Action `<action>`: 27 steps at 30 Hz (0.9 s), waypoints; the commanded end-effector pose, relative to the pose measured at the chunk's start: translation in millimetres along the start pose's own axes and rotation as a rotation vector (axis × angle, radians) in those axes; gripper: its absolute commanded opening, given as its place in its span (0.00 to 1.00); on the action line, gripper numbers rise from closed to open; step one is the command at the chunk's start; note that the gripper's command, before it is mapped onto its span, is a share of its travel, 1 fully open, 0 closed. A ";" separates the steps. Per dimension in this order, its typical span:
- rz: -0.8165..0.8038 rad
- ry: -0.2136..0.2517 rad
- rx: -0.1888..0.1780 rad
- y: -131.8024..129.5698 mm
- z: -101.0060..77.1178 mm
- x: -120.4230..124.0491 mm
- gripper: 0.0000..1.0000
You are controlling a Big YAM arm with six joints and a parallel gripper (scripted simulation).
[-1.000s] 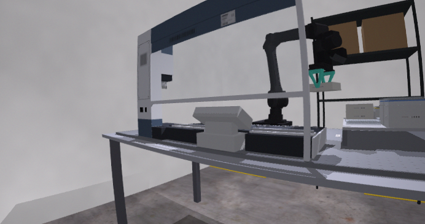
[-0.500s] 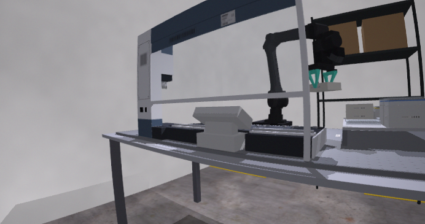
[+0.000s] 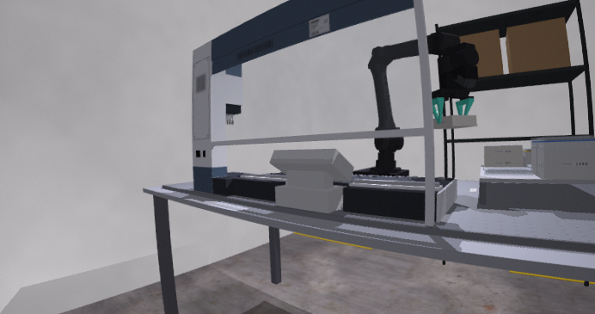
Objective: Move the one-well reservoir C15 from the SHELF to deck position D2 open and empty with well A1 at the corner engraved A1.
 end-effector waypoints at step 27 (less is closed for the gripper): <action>0.569 -0.065 -0.029 5.0 -22.7 -13.0 0.00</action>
Point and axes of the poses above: the point where the finger pads meet when closed, its own z axis out along the fingers, its own y axis across the jaws, x = y × z, the point moved 3 cm from there along -z, back along the fingers, and after that the axes turned 3 degrees about z, right-handed, at the moved point
